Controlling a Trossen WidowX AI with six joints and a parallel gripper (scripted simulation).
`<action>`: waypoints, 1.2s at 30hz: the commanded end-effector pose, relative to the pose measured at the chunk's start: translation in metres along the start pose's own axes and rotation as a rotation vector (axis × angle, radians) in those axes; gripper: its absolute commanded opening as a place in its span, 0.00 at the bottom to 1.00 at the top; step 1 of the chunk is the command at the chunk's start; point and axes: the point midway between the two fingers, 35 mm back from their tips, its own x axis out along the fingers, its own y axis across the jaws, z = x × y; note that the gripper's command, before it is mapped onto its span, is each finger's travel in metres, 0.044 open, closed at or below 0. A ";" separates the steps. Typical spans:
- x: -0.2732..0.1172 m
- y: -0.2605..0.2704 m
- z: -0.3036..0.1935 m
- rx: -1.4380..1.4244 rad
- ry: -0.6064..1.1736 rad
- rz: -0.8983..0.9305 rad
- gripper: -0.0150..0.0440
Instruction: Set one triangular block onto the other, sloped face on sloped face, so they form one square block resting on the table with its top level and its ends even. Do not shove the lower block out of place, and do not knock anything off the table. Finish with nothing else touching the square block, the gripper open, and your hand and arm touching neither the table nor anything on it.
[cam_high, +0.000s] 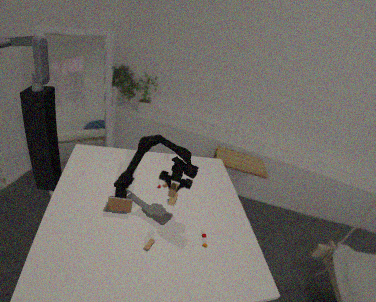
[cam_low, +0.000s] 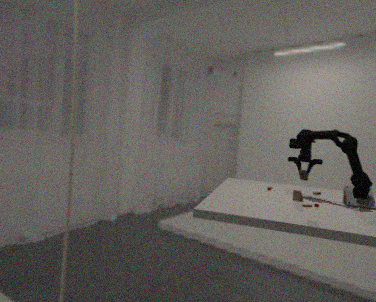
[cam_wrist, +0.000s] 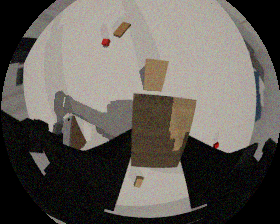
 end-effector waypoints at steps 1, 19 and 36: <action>0.013 -0.001 0.009 0.002 -0.001 -0.001 0.25; 0.068 -0.004 0.032 0.000 -0.007 0.001 0.25; 0.094 -0.003 0.043 0.003 -0.008 -0.002 0.25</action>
